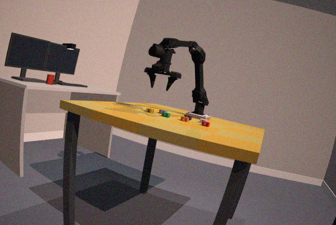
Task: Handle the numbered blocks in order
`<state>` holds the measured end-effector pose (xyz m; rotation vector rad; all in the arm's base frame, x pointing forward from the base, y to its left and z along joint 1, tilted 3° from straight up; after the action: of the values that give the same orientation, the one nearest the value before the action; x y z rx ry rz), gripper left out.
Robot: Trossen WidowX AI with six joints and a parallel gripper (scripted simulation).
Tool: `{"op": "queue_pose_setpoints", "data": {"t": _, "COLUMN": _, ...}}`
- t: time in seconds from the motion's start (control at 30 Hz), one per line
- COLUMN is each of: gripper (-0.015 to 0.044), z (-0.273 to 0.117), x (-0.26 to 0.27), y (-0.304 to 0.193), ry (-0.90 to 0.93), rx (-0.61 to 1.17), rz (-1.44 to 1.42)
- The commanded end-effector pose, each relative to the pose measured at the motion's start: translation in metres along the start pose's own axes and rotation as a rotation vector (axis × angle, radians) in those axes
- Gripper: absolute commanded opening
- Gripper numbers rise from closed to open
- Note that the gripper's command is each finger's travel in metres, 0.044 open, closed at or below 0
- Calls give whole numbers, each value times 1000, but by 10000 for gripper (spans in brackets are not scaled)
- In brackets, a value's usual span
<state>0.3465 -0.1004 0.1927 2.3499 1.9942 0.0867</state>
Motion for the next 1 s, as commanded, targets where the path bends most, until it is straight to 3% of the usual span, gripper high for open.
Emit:
{"op": "queue_pose_setpoints", "data": {"t": 0.0, "gripper": 400, "z": -1, "x": 64, "y": -1, "ry": 10, "rx": -1, "rz": -22}}
{"op": "queue_pose_setpoints", "data": {"t": 0.27, "gripper": 400, "z": 1, "x": 75, "y": -2, "ry": 11, "rx": -1, "rz": -22}}
{"op": "queue_pose_setpoints", "data": {"t": 0.5, "gripper": 400, "z": 78, "x": 76, "y": -2, "ry": 11, "rx": -1, "rz": -22}}
{"op": "queue_pose_setpoints", "data": {"t": 0.97, "gripper": 400, "z": 91, "x": 76, "y": -2, "ry": 11, "rx": -1, "rz": -22}}
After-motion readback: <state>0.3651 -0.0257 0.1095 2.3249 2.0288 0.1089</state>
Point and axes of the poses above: the point midway between the two fingers, 35 mm back from their tips, its own z axis out along the fingers, its own x axis across the jaws, y = z × x, the point moved 3 cm from there along -z, back along the fingers, and after that the axes turned 13 degrees about z, right-handed, at the moved point
